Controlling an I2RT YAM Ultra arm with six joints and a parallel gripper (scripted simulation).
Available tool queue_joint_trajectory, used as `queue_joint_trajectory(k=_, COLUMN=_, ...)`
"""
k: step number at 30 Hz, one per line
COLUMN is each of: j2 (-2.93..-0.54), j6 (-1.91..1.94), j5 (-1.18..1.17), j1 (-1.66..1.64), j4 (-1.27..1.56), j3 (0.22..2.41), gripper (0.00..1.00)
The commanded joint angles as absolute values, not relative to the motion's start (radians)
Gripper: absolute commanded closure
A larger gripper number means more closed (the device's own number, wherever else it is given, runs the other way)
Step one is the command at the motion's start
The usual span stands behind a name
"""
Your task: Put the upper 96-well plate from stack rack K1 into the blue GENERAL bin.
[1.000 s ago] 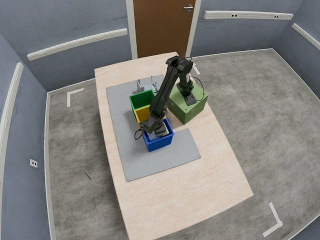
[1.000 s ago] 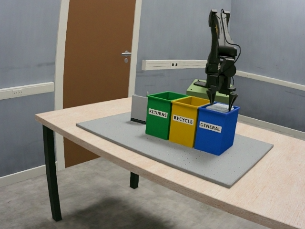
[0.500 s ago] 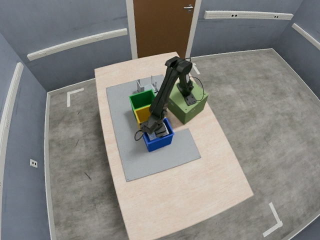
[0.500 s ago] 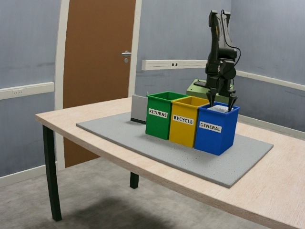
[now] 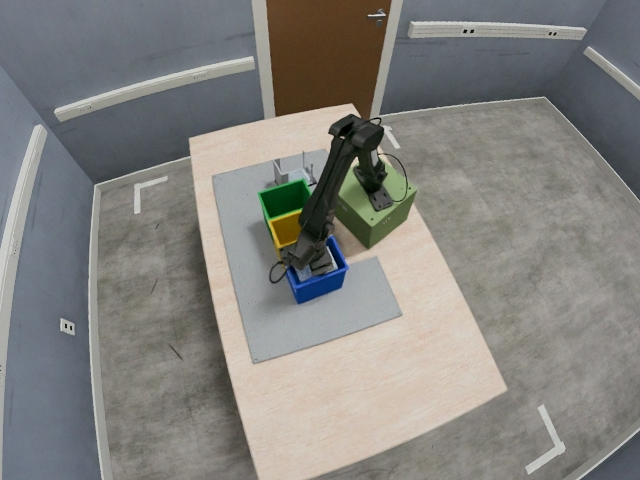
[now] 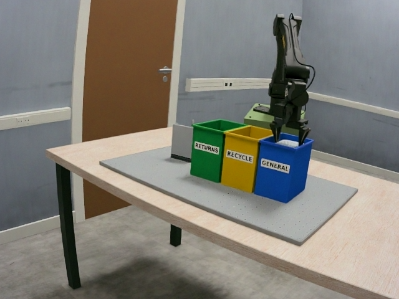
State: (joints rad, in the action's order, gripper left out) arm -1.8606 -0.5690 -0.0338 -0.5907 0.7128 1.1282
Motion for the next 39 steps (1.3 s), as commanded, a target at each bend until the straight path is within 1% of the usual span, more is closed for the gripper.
queue_joint_trajectory(k=1, j2=-1.831, j6=-0.561, j5=-0.049, j1=-0.583, j4=0.691, j3=1.136, gripper=1.0)
queue_joint_trajectory(k=39, j2=-1.823, j6=-0.561, j5=-0.049, j1=-0.586, j4=0.692, j3=1.104, gripper=1.0)
